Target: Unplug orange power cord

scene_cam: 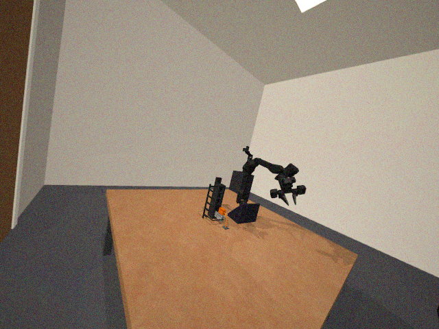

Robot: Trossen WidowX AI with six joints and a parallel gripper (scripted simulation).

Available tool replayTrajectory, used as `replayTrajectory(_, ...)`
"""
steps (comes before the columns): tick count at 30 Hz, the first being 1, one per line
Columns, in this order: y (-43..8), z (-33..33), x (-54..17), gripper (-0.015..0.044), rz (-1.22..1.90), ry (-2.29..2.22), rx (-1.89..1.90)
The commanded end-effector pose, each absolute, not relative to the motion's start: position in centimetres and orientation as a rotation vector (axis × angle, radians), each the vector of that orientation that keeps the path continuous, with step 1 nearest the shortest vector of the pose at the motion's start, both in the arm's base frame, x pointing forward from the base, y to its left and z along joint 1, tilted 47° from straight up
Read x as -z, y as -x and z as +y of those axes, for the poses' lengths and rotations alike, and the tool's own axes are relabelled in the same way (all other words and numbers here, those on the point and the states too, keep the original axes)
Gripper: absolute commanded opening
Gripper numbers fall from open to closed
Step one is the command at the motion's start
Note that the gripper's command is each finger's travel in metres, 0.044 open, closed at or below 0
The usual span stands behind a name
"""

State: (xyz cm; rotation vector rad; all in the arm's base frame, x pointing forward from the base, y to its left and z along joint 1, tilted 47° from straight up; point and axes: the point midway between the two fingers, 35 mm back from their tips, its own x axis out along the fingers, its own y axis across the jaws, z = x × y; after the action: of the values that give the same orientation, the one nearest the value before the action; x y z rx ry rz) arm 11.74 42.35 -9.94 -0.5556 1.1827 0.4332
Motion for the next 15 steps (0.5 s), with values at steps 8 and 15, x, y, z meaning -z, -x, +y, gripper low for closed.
replayTrajectory(8, -22.4, 29.1, 7.5, 0.016, 1.319, 1.099, -0.386)
replayTrajectory(15, -25.6, 20.8, 5.4, 0.016, 1.486, 1.395, -0.437)
